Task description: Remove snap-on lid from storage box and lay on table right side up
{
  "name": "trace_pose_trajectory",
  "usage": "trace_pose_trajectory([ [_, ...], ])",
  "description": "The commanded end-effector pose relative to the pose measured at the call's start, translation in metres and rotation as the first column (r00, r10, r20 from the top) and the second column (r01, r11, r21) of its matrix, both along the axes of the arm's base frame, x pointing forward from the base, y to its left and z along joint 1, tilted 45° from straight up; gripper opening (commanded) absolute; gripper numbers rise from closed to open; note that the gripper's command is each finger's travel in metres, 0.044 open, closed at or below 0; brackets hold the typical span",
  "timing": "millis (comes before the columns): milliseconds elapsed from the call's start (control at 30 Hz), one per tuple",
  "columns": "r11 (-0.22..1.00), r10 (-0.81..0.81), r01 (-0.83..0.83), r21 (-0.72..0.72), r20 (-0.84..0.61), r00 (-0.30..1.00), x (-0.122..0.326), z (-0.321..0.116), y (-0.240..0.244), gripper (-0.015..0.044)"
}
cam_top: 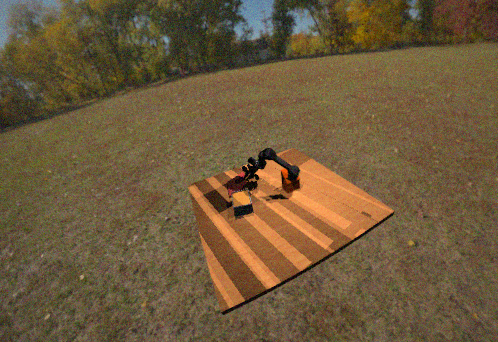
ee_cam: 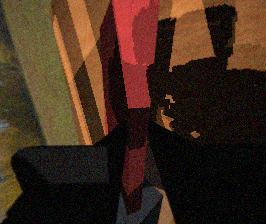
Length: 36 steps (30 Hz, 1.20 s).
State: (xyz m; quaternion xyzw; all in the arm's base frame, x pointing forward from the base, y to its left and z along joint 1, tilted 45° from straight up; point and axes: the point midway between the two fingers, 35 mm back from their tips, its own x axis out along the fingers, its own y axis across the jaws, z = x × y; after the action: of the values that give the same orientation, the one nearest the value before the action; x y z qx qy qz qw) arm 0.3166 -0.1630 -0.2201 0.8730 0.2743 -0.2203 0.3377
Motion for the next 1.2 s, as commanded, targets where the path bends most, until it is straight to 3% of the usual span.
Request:
trace_pose_trajectory([
  [0,1.0,0.006,-0.006,0.01,-0.013,1.0,-0.001,-0.006,0.008,0.0],
  [367,1.0,0.006,-0.006,0.011,-0.013,1.0,-0.001,-0.012,0.014,0.0],
  [700,1.0,0.006,-0.006,0.01,-0.013,1.0,0.0,-0.007,0.007,0.0262],
  [767,1.0,0.006,-0.006,0.01,-0.013,1.0,0.0,-0.007,0.007,0.0275],
  [967,1.0,0.006,-0.006,0.01,-0.013,1.0,-0.01,-0.005,0.008,0.0433],
  [1167,1.0,0.006,-0.006,0.01,-0.014,1.0,-0.022,-0.004,0.01,0.044],
])
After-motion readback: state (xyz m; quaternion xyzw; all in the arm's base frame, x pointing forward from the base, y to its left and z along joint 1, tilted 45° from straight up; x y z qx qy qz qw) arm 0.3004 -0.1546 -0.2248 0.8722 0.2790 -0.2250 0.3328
